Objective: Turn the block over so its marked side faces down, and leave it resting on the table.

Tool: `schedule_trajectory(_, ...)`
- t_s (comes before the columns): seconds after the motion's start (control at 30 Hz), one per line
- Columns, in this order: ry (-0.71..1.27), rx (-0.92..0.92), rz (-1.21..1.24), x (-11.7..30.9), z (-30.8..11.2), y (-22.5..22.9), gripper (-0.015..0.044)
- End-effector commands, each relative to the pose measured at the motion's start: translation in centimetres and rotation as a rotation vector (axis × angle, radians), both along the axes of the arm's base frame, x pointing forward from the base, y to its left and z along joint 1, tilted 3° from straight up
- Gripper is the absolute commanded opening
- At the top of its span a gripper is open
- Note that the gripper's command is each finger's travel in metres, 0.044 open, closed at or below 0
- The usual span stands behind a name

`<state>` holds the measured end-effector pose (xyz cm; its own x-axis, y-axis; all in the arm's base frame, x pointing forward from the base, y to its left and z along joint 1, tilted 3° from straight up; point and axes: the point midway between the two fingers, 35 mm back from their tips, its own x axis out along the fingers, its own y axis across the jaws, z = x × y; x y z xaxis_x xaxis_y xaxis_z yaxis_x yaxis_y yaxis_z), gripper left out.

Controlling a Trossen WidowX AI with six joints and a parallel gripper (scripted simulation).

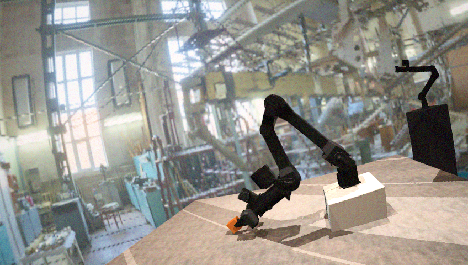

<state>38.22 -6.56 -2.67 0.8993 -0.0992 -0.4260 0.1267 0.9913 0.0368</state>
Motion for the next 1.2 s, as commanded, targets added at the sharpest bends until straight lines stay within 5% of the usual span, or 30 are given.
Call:
schedule_trajectory(0.0, -0.006, 0.003, 0.001, 0.04, 0.11, 0.02, 0.0000)
schedule_trajectory(0.6, -0.006, 0.003, 0.001, 0.04, 0.11, 0.02, 0.0440)
schedule_trajectory(1.17, -0.006, 0.003, 0.001, 0.04, 0.11, 0.02, 0.0440)
